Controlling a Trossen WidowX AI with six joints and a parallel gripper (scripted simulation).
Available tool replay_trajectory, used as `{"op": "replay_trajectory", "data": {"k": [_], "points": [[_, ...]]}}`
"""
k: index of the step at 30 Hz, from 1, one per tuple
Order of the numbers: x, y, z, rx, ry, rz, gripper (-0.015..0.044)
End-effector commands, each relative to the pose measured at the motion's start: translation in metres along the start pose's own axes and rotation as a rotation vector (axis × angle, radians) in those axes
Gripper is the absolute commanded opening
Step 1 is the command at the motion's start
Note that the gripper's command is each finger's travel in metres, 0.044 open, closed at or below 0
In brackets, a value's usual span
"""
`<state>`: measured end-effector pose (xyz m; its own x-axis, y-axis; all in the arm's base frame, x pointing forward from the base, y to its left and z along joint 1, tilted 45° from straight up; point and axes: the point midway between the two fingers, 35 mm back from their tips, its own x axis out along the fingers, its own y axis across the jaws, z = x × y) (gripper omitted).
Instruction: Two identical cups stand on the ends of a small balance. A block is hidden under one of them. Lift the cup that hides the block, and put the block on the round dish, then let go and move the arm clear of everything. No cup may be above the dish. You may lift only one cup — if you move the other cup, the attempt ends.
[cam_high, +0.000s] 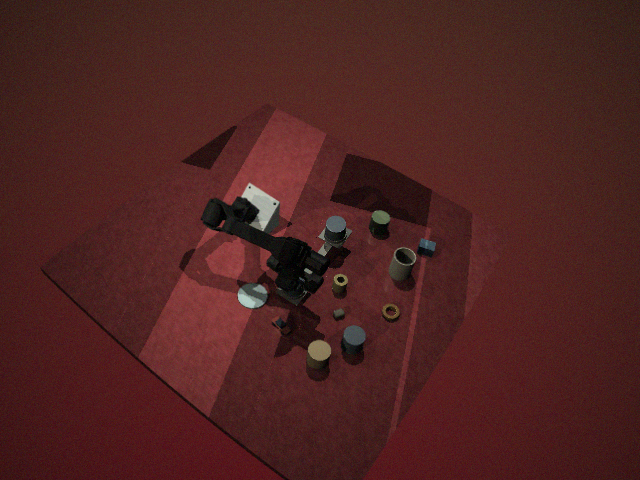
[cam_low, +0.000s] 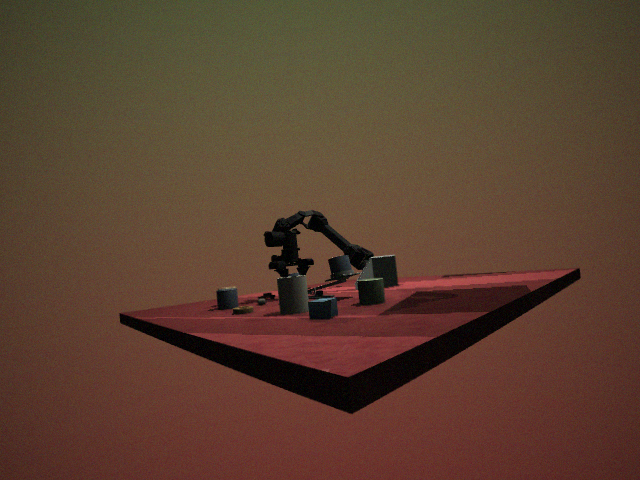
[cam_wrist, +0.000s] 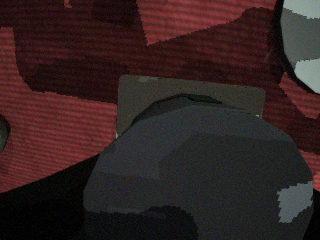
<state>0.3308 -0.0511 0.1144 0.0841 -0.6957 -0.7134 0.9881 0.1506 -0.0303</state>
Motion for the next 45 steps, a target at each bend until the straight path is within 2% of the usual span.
{"op": "replay_trajectory", "data": {"k": [1, 13, 45], "points": [[0.0, 0.0, 0.001, -0.002, -0.003, 0.001, 0.0308], [-0.01, 0.002, 0.0, -0.007, -0.002, 0.011, 0.0], [-0.052, 0.006, -0.001, -0.025, 0.004, 0.049, 0.0]]}}
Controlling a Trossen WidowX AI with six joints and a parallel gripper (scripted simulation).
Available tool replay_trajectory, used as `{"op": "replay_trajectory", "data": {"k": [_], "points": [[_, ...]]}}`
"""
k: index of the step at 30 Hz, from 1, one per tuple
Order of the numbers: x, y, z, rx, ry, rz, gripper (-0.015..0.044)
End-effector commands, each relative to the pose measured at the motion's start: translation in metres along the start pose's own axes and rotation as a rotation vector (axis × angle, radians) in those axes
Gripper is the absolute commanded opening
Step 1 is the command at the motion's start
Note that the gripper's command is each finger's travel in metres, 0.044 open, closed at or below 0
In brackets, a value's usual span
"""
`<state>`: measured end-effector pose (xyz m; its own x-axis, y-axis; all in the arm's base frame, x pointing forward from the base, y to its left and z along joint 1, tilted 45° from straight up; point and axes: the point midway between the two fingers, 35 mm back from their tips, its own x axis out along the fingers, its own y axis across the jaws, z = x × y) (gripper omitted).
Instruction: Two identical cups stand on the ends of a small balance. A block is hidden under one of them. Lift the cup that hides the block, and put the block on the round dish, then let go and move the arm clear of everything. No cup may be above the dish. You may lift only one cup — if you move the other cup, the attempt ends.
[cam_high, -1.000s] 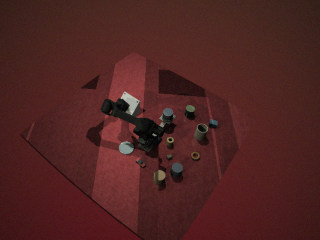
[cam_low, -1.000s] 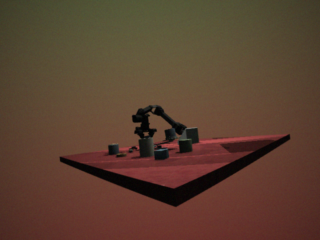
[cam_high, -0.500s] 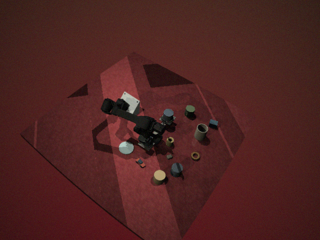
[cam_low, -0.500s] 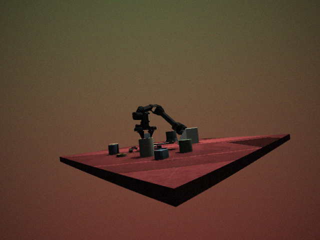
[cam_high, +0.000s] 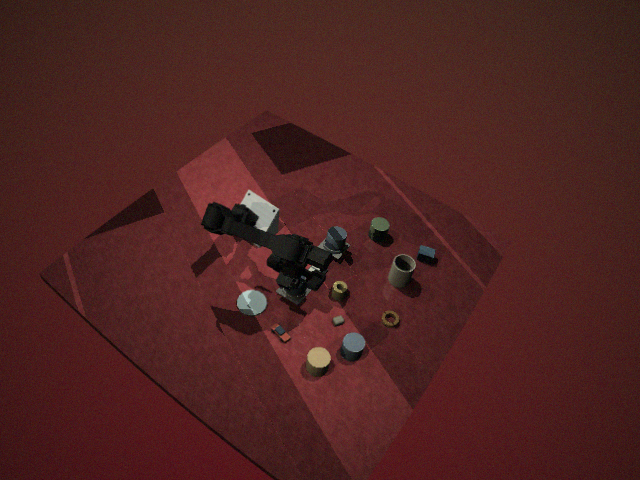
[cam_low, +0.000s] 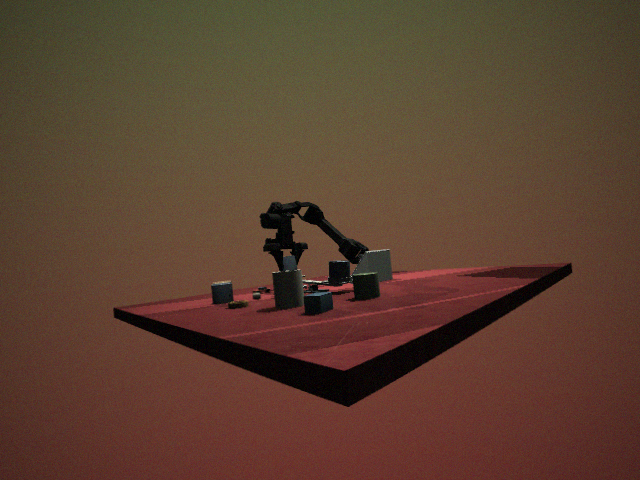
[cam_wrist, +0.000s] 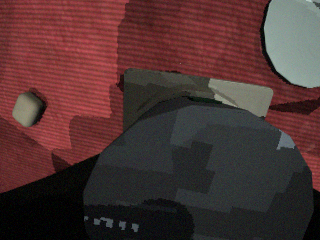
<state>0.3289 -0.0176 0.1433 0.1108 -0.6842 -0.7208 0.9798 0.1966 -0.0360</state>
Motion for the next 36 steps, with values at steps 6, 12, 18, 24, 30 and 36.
{"op": "replay_trajectory", "data": {"k": [6, 12, 18, 24, 30, 36], "points": [[-0.016, 0.004, 0.003, 0.009, -0.005, 0.028, 0.0], [-0.024, 0.004, 0.002, 0.006, -0.004, 0.035, 0.0], [-0.031, 0.004, 0.002, 0.002, -0.003, 0.041, 0.0], [-0.039, 0.003, 0.002, -0.001, -0.002, 0.048, 0.0], [-0.047, 0.003, 0.002, -0.005, -0.001, 0.055, 0.0], [-0.055, 0.002, 0.002, -0.009, 0.0, 0.062, 0.0]]}}
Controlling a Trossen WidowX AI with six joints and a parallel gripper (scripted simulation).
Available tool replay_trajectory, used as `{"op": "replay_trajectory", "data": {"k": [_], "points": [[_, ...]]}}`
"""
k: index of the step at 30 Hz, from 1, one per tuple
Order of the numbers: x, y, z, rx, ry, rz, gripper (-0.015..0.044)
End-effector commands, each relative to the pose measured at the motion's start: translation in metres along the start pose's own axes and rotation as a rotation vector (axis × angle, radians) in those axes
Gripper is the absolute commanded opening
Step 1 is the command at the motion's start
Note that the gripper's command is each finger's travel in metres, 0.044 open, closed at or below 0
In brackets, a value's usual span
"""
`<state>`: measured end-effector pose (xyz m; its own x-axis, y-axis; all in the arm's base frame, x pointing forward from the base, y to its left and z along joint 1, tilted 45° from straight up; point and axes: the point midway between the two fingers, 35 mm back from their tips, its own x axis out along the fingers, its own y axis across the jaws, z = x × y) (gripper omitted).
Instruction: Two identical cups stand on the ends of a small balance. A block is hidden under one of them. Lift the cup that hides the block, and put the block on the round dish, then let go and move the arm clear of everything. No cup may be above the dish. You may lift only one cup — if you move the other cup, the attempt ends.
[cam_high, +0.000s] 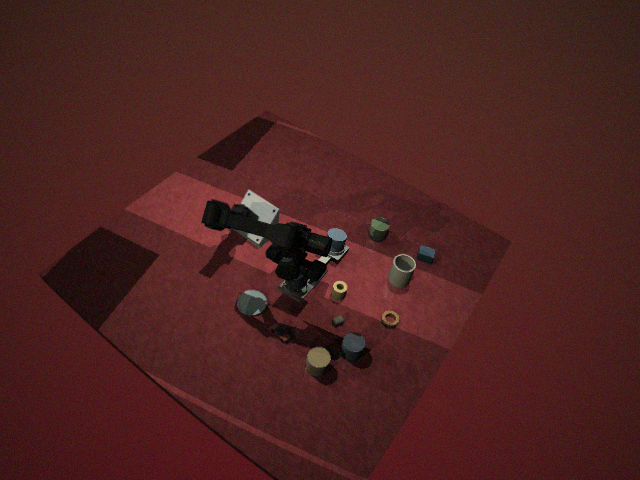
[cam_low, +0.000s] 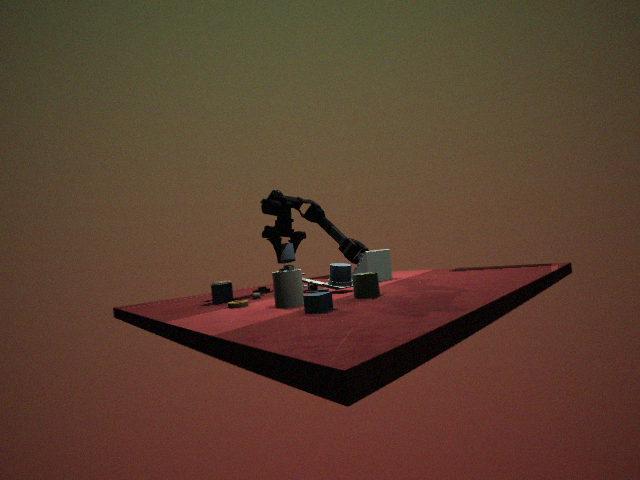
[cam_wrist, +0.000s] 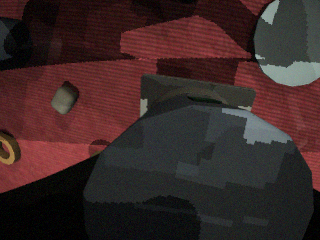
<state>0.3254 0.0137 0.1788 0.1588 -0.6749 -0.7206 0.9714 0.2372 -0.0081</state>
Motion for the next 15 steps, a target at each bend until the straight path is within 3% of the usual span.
{"op": "replay_trajectory", "data": {"k": [1, 15], "points": [[-0.008, 0.001, 0.0, 0.001, 0.001, 0.014, 0.0], [-0.026, -0.001, 0.0, -0.007, 0.003, 0.029, 0.0]]}}
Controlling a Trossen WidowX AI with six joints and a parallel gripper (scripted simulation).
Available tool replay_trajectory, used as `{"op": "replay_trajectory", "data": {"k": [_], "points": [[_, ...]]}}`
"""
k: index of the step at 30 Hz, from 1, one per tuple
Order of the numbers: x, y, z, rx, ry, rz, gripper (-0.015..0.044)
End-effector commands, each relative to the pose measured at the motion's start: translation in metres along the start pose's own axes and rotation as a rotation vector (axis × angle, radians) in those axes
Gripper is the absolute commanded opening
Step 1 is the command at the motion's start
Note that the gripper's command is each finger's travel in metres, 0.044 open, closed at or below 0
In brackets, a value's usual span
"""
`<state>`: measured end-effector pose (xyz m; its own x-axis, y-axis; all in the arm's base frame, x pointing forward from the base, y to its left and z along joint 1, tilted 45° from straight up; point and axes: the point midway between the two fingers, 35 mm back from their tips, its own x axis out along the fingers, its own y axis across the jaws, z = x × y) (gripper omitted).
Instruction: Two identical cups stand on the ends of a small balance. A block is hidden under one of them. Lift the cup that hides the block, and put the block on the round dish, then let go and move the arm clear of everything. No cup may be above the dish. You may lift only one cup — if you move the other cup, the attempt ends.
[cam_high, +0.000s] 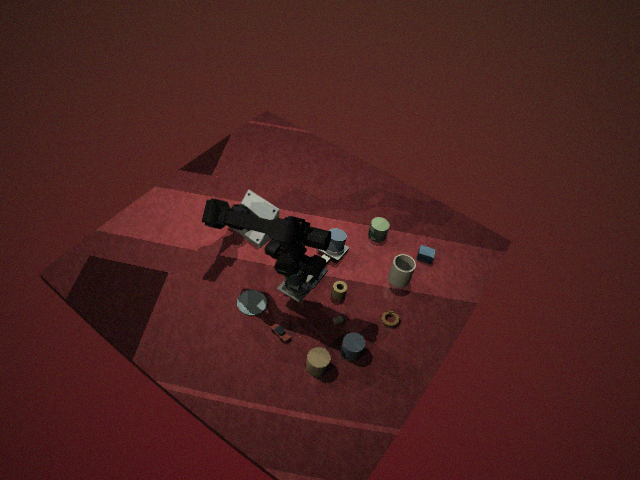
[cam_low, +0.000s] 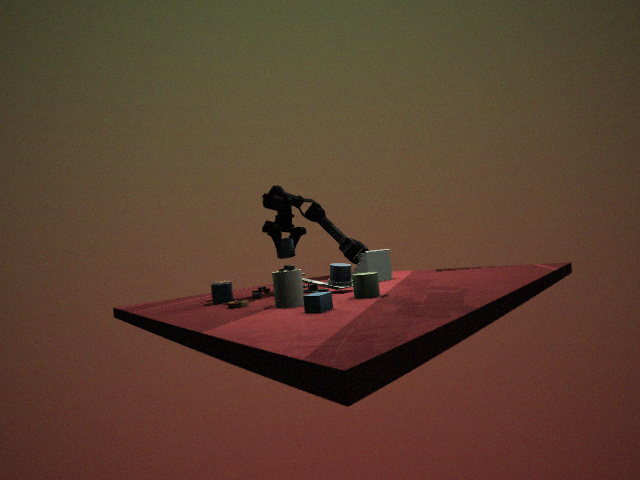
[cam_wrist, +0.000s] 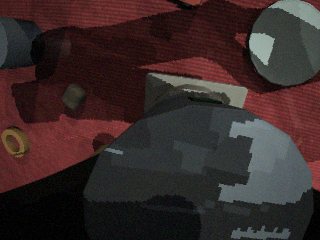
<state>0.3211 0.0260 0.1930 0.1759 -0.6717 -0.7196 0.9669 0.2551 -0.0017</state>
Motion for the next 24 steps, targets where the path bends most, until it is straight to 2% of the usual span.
{"op": "replay_trajectory", "data": {"k": [1, 10, 24], "points": [[-0.008, 0.0, 0.0, 0.001, 0.005, 0.013, 0.0], [-0.02, -0.001, 0.0, -0.004, 0.006, 0.023, 0.0], [-0.013, -0.001, 0.0, -0.006, 0.001, 0.011, 0.0]]}}
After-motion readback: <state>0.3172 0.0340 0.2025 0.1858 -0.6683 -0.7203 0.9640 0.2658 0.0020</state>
